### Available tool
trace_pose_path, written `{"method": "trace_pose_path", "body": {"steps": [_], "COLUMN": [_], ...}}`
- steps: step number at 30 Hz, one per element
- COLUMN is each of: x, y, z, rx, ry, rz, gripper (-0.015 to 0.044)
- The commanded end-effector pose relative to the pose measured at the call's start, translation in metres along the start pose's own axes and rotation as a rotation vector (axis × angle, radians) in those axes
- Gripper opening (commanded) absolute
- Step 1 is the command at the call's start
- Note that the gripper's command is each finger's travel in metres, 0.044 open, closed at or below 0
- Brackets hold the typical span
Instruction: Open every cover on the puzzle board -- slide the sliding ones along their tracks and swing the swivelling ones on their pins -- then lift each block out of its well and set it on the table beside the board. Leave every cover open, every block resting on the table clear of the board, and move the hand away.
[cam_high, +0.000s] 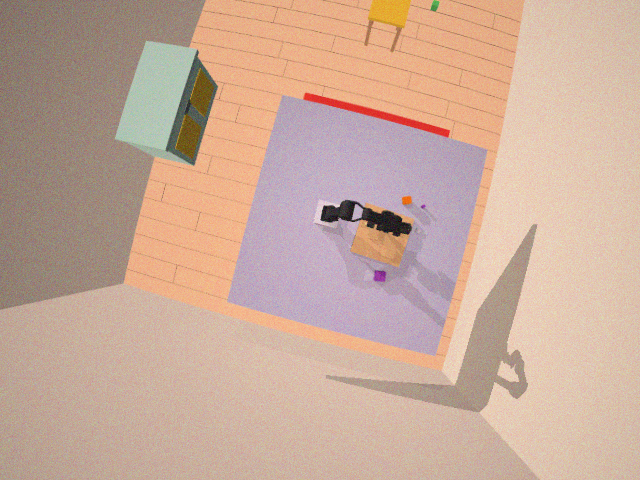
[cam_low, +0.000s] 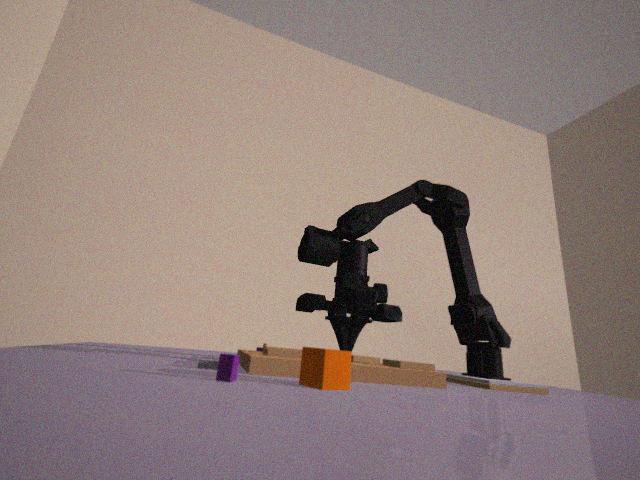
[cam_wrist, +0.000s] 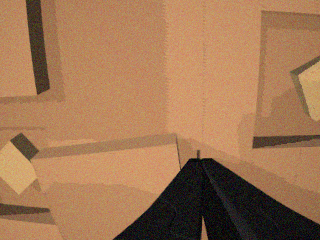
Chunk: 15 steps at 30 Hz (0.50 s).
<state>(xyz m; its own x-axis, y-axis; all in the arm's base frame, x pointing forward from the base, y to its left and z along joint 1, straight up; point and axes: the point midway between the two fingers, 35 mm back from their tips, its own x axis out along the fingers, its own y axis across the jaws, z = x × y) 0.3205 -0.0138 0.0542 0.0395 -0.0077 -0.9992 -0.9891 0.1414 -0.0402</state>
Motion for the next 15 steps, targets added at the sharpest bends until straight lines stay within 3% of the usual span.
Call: {"method": "trace_pose_path", "body": {"steps": [1,15], "x": [0.002,0.002], "y": [0.008,0.022], "z": [0.003,0.004], "rx": [0.003,0.003], "ry": [-0.005,-0.005], "rz": [0.008,0.009], "gripper": [0.0,0.0]}}
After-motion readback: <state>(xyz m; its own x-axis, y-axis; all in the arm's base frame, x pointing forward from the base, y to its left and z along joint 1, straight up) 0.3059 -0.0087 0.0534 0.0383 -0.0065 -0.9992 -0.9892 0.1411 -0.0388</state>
